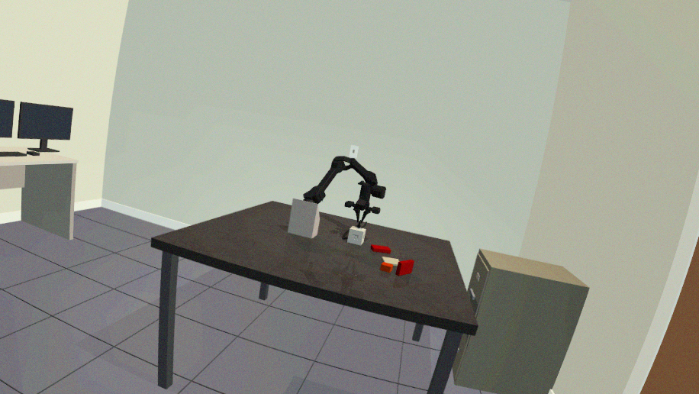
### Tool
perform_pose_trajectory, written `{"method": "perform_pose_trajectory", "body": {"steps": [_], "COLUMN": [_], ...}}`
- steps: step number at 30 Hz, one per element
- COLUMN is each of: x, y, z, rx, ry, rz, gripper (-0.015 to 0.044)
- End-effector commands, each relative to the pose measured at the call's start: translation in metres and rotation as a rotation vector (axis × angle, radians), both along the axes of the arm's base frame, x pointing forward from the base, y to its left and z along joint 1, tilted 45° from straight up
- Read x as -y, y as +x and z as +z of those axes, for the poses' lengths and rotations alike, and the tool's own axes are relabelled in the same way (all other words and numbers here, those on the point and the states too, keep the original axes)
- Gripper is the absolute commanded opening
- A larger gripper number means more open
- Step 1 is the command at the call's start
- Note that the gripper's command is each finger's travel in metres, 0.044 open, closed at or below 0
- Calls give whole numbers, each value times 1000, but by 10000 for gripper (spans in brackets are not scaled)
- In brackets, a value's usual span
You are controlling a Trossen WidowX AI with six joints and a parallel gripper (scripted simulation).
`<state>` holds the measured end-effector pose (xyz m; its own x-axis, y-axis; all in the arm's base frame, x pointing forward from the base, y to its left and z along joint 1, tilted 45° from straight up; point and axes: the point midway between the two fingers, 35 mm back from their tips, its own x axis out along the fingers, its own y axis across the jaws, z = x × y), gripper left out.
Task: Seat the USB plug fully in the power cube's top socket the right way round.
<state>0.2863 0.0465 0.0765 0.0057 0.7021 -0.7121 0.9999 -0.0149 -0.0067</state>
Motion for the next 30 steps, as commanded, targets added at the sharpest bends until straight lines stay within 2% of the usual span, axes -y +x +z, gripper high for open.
{"method": "perform_pose_trajectory", "body": {"steps": [1, 30], "x": [0, 5], "y": [0, 0], "z": [0, 5], "rx": [1, 0], "ry": [0, 0], "rz": [0, 0], "gripper": [0, 0]}}
